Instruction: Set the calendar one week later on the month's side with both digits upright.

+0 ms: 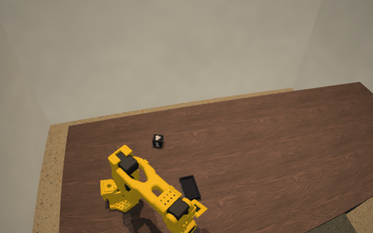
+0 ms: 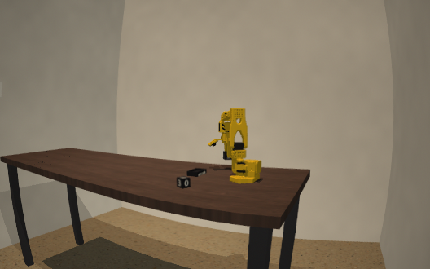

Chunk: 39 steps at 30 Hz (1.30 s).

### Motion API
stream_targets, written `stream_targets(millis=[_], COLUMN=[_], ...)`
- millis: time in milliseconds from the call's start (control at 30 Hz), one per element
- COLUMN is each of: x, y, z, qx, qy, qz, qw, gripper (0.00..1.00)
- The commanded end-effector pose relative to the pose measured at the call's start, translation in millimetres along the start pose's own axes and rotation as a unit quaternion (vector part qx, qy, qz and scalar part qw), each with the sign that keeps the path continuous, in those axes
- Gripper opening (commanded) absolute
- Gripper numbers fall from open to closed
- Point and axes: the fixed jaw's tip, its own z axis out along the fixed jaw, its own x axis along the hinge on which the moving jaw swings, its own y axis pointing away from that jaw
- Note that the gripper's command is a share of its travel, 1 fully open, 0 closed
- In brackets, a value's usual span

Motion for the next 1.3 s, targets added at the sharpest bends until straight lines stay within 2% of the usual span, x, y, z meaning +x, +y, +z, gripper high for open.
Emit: stream_targets(millis=[0,433,1267], x=[1.6,1.6,1.6], y=[-8.5,-8.6,-9.1], z=[-6.9,-6.5,4.4], qx=[0.028,0.028,0.028], qy=[-0.001,-0.001,-0.001], qz=[0.005,0.005,0.005], qw=[1.0,1.0,1.0], gripper=[0.0,0.0,0.0])
